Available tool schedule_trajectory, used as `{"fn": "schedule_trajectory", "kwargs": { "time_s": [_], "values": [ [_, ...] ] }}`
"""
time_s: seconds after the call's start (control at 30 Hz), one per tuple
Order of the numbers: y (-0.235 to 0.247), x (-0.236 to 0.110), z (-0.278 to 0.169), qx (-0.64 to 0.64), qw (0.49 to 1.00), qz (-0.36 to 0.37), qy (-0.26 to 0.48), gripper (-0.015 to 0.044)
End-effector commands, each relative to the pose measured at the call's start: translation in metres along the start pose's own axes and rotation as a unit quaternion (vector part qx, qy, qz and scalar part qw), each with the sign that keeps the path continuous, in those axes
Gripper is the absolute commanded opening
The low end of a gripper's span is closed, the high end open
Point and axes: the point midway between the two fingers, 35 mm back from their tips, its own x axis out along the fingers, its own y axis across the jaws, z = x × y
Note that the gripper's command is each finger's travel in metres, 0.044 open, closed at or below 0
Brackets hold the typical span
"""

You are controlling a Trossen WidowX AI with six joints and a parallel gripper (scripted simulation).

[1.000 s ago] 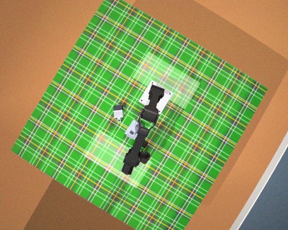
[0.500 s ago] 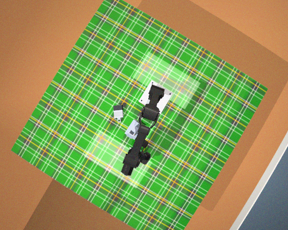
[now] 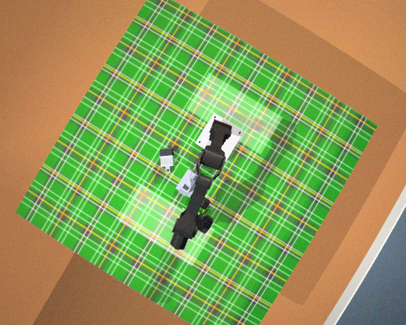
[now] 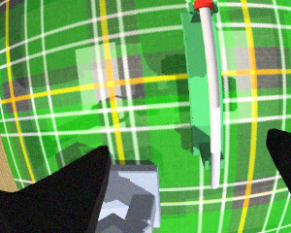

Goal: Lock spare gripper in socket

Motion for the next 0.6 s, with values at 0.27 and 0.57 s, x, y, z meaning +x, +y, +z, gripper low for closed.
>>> {"fn": "schedule_trajectory", "kwargs": {
  "time_s": [0.27, 0.57],
  "values": [
    [0.003, -0.013, 0.001, 0.001, 1.0, 0.005, 0.001, 0.044],
    [0.006, -0.053, 0.007, 0.001, 1.0, 0.005, 0.001, 0.044]
  ]
}}
